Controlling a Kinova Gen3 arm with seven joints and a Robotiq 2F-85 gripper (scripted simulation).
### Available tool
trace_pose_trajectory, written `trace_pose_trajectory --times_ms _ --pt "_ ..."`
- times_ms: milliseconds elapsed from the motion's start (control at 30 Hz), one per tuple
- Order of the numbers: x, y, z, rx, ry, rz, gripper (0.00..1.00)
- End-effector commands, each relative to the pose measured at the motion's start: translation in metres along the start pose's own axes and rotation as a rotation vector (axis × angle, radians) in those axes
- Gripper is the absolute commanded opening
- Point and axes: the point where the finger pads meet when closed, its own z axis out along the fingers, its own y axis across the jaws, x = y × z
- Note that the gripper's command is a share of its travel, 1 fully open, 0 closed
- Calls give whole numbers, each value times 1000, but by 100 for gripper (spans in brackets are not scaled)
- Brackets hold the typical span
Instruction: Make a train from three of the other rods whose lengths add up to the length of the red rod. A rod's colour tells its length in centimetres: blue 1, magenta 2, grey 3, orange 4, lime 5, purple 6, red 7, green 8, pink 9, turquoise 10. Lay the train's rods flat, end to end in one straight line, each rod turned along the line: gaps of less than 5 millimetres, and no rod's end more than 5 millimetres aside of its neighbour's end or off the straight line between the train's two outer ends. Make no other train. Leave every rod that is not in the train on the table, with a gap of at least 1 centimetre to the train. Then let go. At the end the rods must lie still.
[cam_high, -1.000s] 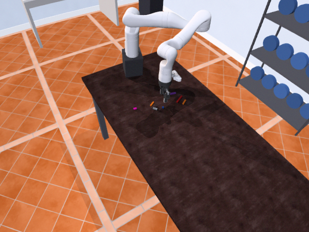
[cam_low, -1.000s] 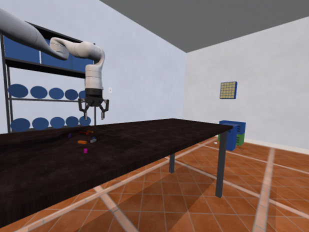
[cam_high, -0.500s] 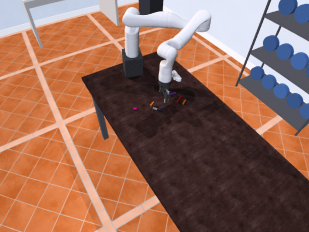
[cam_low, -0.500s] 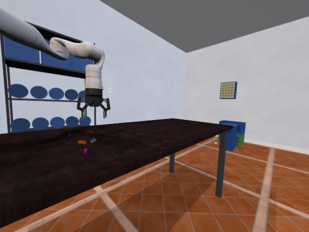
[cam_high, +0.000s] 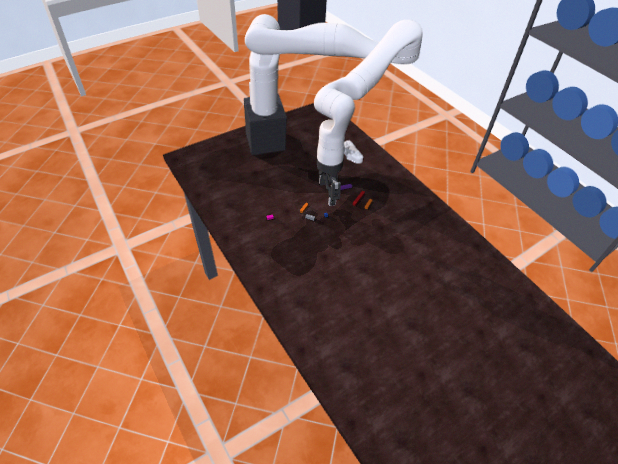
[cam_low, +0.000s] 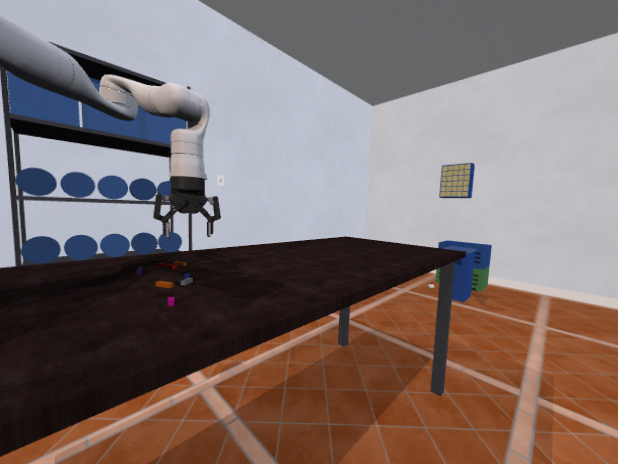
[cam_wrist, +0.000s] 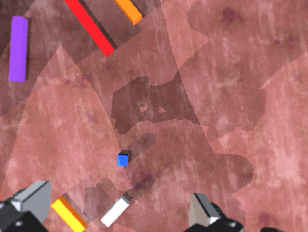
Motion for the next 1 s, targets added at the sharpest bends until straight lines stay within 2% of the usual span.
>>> trace_pose_trajectory --times_ms 0,100,200,300,567,633,800,967 --pt "-1 -3 -2 4 3 10 100" --pt "-3 -3 -2 4 3 10 100" --pt "-14 -3 0 5 3 -8 100" --pt "-35 -4 3 6 3 -10 100" --pt "-109 -17 13 6 3 -21 100" --pt "-109 -17 13 6 3 -21 100" --pt "-150 -30 18 3 1 -27 100" --pt "-169 -38 20 1 -1 -14 100"
